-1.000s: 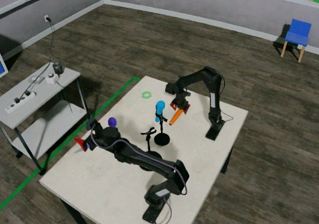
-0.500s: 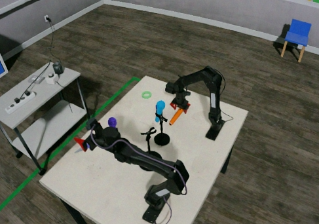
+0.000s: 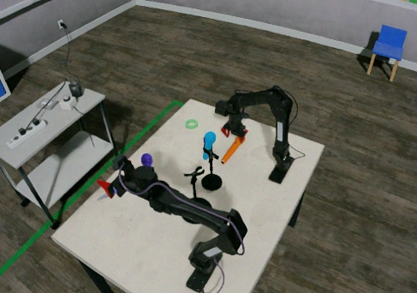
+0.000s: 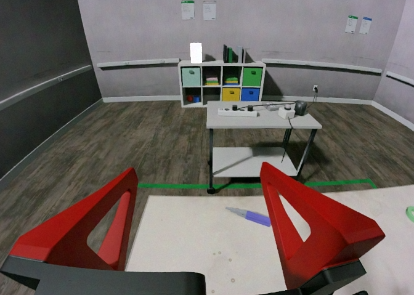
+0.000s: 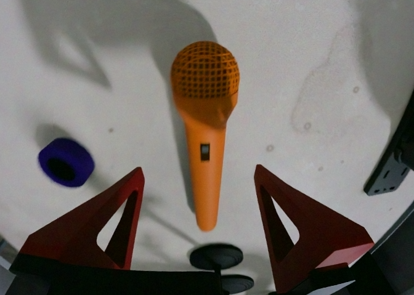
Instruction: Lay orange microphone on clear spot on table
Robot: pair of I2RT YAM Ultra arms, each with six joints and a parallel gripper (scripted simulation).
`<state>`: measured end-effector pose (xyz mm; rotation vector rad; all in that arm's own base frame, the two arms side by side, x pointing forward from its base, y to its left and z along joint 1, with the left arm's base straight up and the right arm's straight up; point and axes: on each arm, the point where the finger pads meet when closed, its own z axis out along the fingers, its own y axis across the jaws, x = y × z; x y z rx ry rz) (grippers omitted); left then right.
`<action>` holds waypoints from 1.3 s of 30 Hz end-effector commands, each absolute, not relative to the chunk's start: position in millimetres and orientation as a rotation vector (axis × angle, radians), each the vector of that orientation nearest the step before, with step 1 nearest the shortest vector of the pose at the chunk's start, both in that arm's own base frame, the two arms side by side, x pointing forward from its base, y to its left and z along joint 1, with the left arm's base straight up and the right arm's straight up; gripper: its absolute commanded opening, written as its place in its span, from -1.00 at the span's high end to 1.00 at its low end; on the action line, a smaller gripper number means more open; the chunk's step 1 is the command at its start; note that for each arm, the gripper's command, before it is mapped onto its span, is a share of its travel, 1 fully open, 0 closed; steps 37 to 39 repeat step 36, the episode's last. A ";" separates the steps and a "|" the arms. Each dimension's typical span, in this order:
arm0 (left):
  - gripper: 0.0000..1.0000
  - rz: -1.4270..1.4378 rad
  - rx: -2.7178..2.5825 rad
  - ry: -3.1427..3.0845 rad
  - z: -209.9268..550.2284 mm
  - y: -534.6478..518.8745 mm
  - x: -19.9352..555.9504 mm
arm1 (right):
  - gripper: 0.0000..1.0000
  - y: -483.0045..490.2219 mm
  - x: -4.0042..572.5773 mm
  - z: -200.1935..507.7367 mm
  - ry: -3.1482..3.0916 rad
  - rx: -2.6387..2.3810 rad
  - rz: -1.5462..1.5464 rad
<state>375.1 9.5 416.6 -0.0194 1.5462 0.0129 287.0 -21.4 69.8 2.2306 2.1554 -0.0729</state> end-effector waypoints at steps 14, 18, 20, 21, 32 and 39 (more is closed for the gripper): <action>-0.97 0.024 -0.026 1.467 449.6 11.2 362.9 | -0.76 -15.9 310.5 108.5 2.150 2.091 0.068; -0.97 0.017 -0.018 1.473 447.9 9.7 363.2 | -0.76 -19.2 337.1 116.0 2.274 1.709 0.206; -0.97 0.016 -0.016 1.475 447.2 9.2 363.3 | -0.76 -18.5 350.5 127.8 2.280 1.620 0.224; -0.97 0.016 -0.016 1.475 447.2 9.2 363.3 | -0.76 -18.5 350.5 127.8 2.280 1.620 0.224; -0.97 0.007 -0.008 1.529 425.5 7.8 367.0 | -0.76 -12.1 402.7 234.9 2.150 0.832 0.293; -0.97 0.008 -0.008 1.467 444.7 8.2 366.8 | -0.76 -11.5 404.0 257.5 2.052 0.601 0.275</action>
